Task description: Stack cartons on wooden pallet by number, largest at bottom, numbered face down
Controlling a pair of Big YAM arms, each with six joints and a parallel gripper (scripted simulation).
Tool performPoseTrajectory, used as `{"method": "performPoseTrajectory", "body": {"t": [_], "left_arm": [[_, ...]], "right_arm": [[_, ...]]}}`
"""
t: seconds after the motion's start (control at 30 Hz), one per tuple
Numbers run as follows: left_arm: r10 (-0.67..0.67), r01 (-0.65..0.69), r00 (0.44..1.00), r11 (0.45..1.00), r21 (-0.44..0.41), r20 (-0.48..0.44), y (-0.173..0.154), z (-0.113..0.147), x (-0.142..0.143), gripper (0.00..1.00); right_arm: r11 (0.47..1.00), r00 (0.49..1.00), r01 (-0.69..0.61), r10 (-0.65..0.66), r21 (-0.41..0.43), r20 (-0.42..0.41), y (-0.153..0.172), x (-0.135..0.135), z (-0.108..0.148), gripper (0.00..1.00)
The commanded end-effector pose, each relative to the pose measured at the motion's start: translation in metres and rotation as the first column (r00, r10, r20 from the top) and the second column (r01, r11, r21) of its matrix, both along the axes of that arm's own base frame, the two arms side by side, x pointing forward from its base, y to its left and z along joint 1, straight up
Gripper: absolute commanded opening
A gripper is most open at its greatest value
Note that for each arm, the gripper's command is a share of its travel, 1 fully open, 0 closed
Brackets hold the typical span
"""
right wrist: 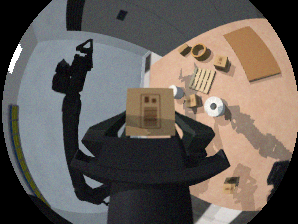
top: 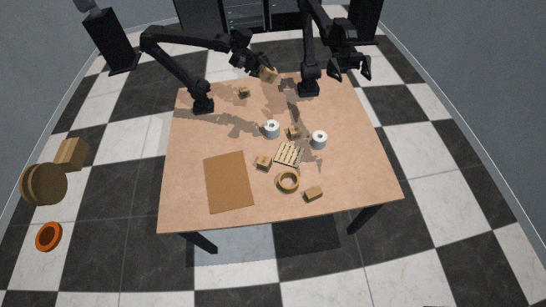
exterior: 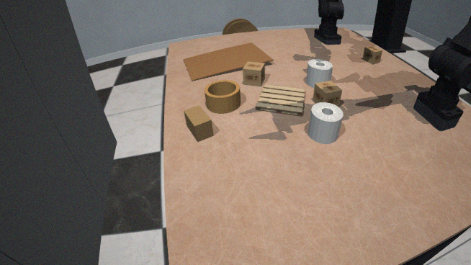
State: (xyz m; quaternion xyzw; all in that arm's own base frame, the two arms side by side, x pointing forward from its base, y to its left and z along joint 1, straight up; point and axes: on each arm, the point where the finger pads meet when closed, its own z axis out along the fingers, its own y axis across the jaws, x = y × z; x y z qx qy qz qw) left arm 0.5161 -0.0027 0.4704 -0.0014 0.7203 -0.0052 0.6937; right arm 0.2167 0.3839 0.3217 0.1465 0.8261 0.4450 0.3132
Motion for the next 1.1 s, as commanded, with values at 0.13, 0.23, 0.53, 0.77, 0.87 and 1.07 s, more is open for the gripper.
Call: {"method": "performPoseTrajectory", "body": {"t": [0.13, 0.23, 0.53, 0.77, 0.87, 1.07], "left_arm": [[0.005, -0.006, 0.999, 1.0, 0.009, 0.048, 0.002, 0.028, 0.002, 1.0], [0.005, -0.006, 0.999, 1.0, 0.009, 0.048, 0.002, 0.028, 0.002, 1.0], [0.005, -0.006, 0.999, 1.0, 0.009, 0.048, 0.002, 0.028, 0.002, 1.0], [0.005, -0.006, 0.999, 1.0, 0.009, 0.048, 0.002, 0.028, 0.002, 1.0], [0.005, -0.006, 0.999, 1.0, 0.009, 0.048, 0.002, 0.028, 0.002, 1.0], [0.008, -0.006, 0.999, 1.0, -0.026, 0.054, 0.002, 0.042, 0.001, 1.0]], "right_arm": [[0.965, 0.999, 0.05, -0.045, 0.256, -0.026, -0.002, 0.002, 0.017, 0.5], [0.961, 0.999, 0.04, -0.041, 0.274, -0.003, 0.0, 0.003, 0.029, 0.5], [0.962, 0.999, 0.04, -0.04, 0.269, -0.002, 0.001, 0.003, 0.028, 0.5], [0.956, 0.999, 0.048, -0.048, 0.29, -0.005, 0.002, 0.007, 0.053, 0.5], [0.956, 0.999, 0.048, -0.048, 0.29, -0.005, 0.002, 0.007, 0.053, 0.5], [0.956, 0.999, 0.048, -0.048, 0.29, -0.006, 0.002, 0.007, 0.052, 0.5]]}}
